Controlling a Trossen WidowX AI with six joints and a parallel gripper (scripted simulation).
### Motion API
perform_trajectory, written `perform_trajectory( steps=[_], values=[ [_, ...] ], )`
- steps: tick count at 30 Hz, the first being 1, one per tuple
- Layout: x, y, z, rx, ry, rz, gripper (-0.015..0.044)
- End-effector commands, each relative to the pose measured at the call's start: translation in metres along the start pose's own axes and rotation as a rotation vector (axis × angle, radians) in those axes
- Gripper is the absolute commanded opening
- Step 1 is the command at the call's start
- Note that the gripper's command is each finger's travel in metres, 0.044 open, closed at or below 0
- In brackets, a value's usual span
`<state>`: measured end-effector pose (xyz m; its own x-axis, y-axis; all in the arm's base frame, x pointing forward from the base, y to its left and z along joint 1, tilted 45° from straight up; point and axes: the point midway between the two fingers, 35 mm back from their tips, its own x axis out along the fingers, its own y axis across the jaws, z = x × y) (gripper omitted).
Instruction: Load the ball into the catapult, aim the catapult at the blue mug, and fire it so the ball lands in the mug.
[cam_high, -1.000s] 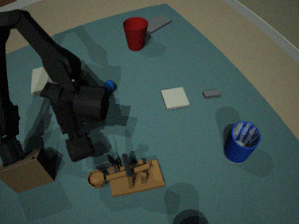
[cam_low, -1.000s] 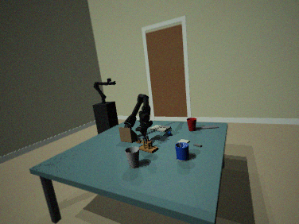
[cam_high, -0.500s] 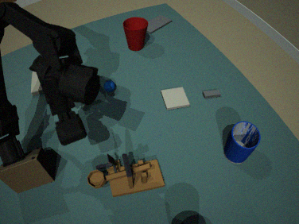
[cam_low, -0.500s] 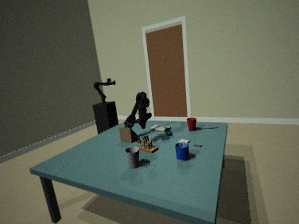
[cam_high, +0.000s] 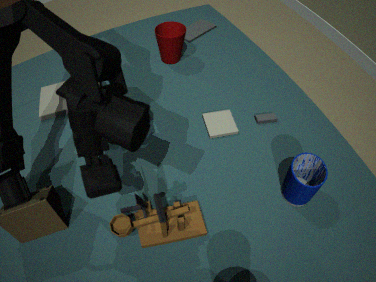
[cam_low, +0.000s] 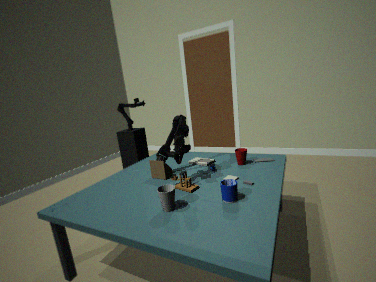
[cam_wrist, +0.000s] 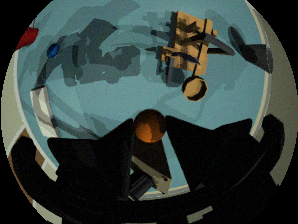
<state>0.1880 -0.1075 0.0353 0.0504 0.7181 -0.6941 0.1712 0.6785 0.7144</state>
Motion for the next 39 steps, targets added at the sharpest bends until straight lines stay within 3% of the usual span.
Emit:
perform_trajectory(
  steps=[1,24,39],
  values=[
    [0.000,-0.013,0.005,0.023,0.030,-0.005,0.0000],
    [0.028,-0.086,0.017,0.143,0.227,0.013,0.0000],
    [0.046,-0.090,0.019,0.145,0.233,0.014,0.0000]
  ],
)
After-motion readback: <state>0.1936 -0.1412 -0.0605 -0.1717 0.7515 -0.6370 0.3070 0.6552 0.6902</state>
